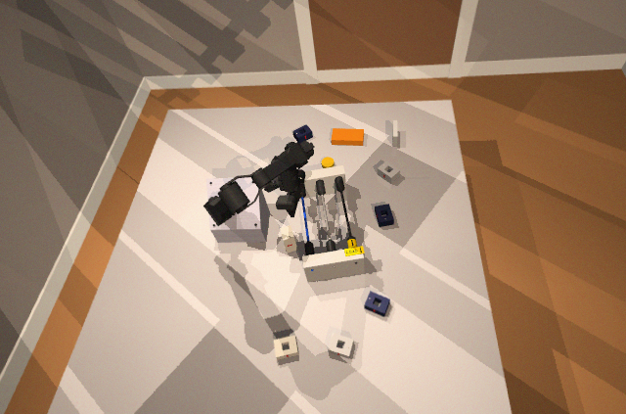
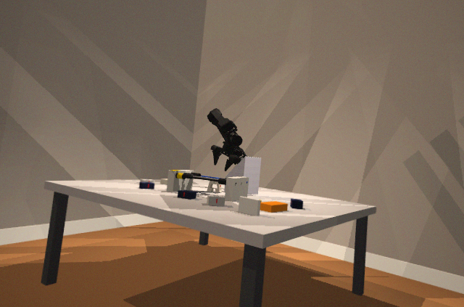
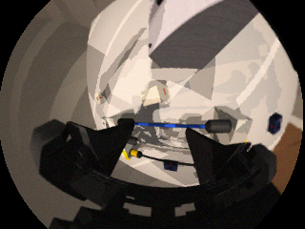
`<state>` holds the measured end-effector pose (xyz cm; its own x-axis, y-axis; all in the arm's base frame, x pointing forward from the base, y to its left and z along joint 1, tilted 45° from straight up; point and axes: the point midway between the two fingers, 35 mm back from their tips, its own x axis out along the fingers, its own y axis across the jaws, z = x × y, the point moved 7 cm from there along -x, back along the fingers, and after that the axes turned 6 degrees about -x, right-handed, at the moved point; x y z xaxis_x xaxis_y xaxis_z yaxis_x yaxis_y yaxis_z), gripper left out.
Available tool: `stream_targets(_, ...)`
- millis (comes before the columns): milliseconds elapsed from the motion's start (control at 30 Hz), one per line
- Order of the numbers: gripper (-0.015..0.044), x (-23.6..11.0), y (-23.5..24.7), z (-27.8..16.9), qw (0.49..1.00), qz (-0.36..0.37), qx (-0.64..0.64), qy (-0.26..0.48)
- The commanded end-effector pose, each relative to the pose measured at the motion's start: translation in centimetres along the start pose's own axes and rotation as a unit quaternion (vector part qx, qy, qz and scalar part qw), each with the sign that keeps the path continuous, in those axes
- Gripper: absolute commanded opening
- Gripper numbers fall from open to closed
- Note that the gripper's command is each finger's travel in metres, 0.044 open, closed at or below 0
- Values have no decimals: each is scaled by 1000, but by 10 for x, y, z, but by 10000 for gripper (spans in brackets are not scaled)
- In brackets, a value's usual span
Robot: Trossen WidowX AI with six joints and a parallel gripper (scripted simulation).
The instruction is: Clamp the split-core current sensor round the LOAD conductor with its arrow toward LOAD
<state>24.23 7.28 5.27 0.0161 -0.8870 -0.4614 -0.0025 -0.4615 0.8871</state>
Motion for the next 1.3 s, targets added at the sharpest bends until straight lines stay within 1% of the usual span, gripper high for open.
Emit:
stream_targets(0,426,0,1,0,1000,-4,10,-1)
stream_targets(33,440,0,2,-1,999,-17,41,-2)
stream_targets(133,440,1,12,-7,973,-88,212,-17)
stream_targets(200,440,0,20,-12,934,-137,328,-32)
stream_targets(267,440,-1,28,-18,880,-185,436,-49)
stream_targets(333,440,-3,39,-25,811,-230,534,-68)
stream_targets(433,440,-7,57,-34,684,-295,659,-100)
stream_targets(600,440,-15,95,-47,432,-392,797,-157)
stream_targets(733,440,-24,134,-52,213,-459,838,-202)
stream_targets(767,440,-25,141,-52,175,-471,839,-210)
stream_targets(1000,440,-37,191,-45,-59,-538,801,-257)
stream_targets(1133,440,-45,222,-34,-185,-576,744,-284)
stream_targets(1267,440,-53,254,-17,-296,-612,664,-310)
